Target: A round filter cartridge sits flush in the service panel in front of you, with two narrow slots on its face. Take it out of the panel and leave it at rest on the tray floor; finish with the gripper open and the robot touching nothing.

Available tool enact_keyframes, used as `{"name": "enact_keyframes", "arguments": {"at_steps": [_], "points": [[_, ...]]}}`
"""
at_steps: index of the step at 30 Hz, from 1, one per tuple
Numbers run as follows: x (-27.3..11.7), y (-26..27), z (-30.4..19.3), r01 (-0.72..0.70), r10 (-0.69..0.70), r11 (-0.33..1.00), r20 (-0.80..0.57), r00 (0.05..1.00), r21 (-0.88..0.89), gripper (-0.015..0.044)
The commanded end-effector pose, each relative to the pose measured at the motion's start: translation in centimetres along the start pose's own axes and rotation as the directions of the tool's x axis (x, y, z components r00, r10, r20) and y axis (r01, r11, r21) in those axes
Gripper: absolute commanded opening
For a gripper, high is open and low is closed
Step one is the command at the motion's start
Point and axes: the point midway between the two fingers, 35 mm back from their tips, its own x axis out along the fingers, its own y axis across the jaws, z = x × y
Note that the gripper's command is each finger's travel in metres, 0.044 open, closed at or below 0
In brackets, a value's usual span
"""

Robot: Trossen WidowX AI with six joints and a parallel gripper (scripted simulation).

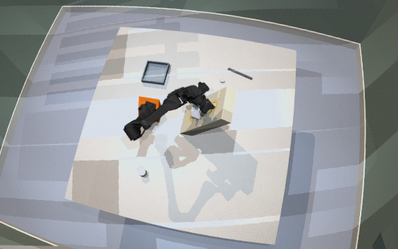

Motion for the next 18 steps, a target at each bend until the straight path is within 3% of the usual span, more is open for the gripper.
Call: {"name": "enact_keyframes", "arguments": {"at_steps": [1,9,18], "points": [[0.50,0.01,-0.07,-0.006,0.006,0.993,0.001,1.000,0.121,0.0000],[0.68,0.02,-0.09,-0.007,0.007,0.923,0.001,1.000,0.386,0.0000],[0.73,0.03,-0.09,-0.006,0.008,0.759,0.001,1.000,0.651,0.0000]]}}
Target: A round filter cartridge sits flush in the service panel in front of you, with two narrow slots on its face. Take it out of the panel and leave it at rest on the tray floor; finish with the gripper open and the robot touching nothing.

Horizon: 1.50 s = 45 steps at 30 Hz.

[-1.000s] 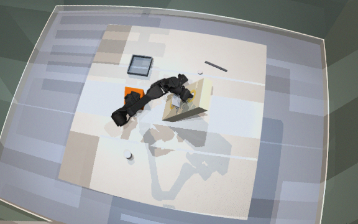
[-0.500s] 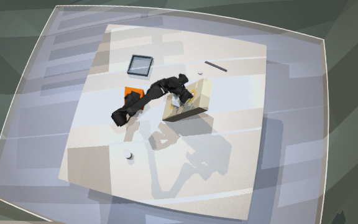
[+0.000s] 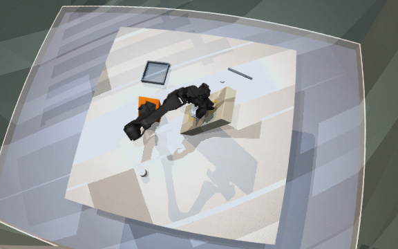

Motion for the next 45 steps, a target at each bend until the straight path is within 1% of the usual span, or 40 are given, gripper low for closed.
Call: {"name": "enact_keyframes", "arguments": {"at_steps": [1,7,13,21,28,31,33,45], "points": [[0.7,0.0,-0.1,-0.007,0.008,0.984,-0.005,1.000,0.178,0.0000],[0.6,0.0,-0.1,-0.006,0.008,0.926,-0.005,1.000,0.378,0.0000],[0.6,0.0,-0.1,-0.004,0.008,0.827,-0.005,1.000,0.563,0.0000],[0.6,0.0,-0.1,-0.001,0.008,0.640,-0.005,1.000,0.769,0.0000],[0.5,0.0,-0.1,0.001,0.008,0.446,-0.006,1.000,0.895,0.0000],[0.6,0.0,-0.1,0.001,0.008,0.492,-0.005,1.000,0.871,0.0000],[0.3,0.0,-0.1,0.001,0.011,0.494,-0.007,1.000,0.869,0.0000],[-5.5,0.3,0.0,0.000,0.020,0.549,-0.013,1.000,0.836,0.0000]]}}
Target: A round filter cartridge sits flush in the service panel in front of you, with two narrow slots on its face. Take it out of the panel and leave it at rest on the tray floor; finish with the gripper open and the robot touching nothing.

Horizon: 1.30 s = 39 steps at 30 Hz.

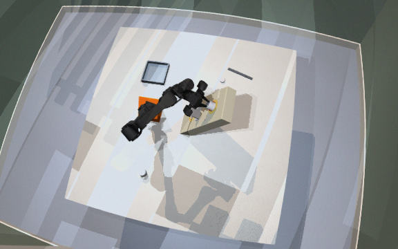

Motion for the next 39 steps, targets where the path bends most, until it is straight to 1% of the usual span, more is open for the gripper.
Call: {"name": "enact_keyframes", "arguments": {"at_steps": [1,4,12,37,39], "points": [[-2.4,0.1,-0.1,-0.017,0.017,1.000,-0.002,1.000,-0.026,0.0000],[-3.5,-0.1,-0.1,-0.018,0.018,0.999,0.004,1.000,-0.040,0.0000],[-3.5,-0.2,-0.2,-0.018,0.018,0.999,0.005,1.000,-0.041,0.0000],[-2.5,-4.8,-6.2,-0.017,0.017,0.999,0.004,1.000,-0.042,0.0000],[-2.5,-4.4,-5.8,-0.013,0.013,0.999,0.000,1.000,-0.048,0.0052]]}}
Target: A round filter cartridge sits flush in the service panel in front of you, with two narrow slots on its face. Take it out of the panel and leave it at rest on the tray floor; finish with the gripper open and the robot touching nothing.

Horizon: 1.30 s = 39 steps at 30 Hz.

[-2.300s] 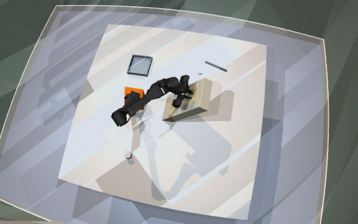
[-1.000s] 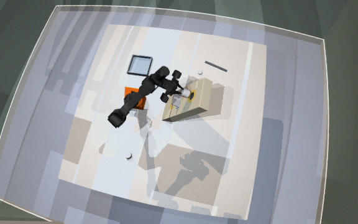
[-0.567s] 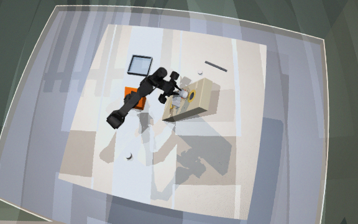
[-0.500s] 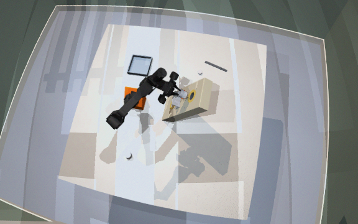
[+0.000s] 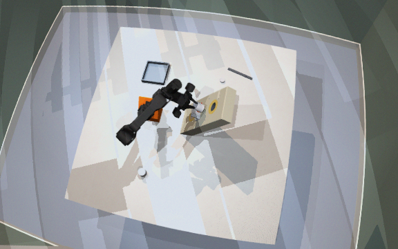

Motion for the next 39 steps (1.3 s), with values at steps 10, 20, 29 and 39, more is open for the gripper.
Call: {"name": "enact_keyframes", "arguments": {"at_steps": [10,20,29,39], "points": [[0.0,0.1,0.1,-0.001,0.001,1.000,0.001,1.000,0.002,0.0111],[-0.2,0.7,1.1,-0.005,0.005,1.000,0.006,1.000,0.008,0.0111],[-1.0,4.1,6.1,-0.006,0.006,1.000,0.006,1.000,0.009,0.0111],[-5.4,7.2,10.5,-0.013,0.013,1.000,0.007,1.000,0.018,0.0374]]}}
